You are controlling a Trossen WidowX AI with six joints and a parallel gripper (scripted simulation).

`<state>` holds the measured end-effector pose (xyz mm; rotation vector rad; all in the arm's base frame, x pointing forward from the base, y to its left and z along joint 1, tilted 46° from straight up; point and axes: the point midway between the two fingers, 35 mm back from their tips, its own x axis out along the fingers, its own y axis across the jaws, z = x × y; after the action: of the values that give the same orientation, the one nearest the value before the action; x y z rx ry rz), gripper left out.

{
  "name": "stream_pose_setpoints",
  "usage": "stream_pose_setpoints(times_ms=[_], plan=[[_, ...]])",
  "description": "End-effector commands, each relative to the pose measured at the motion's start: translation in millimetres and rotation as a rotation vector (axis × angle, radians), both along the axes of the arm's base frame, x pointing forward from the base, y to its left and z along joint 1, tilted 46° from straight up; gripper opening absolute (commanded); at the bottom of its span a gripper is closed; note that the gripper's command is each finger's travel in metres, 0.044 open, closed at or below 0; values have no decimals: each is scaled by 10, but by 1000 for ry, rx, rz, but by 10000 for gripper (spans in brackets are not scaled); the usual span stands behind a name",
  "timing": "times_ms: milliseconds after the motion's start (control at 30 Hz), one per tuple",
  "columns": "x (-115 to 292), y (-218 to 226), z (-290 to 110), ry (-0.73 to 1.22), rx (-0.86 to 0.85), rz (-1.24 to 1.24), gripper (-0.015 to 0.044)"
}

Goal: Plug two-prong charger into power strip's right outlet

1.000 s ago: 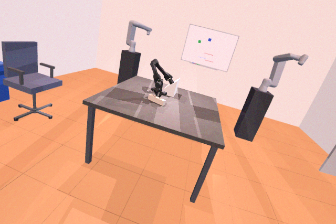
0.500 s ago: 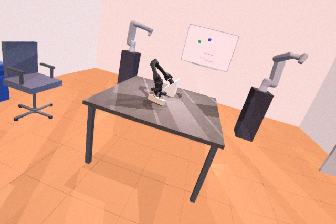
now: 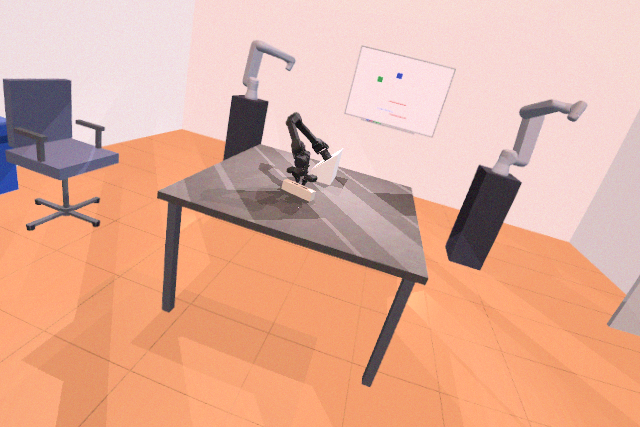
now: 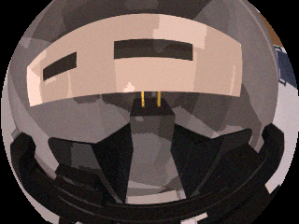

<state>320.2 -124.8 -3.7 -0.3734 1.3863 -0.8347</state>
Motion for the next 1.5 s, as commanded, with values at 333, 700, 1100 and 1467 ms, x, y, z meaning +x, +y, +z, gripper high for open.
stream_pose_setpoints(times_ms=[333, 700, 1100, 1467], plan=[[29, -11, 9, 5, -3, 2, 0], [64, -17, 19, 5, -3, 2, 0], [101, -25, 28, 5, -3, 2, 0], [134, -31, 39, 4, -3, 2, 0]])
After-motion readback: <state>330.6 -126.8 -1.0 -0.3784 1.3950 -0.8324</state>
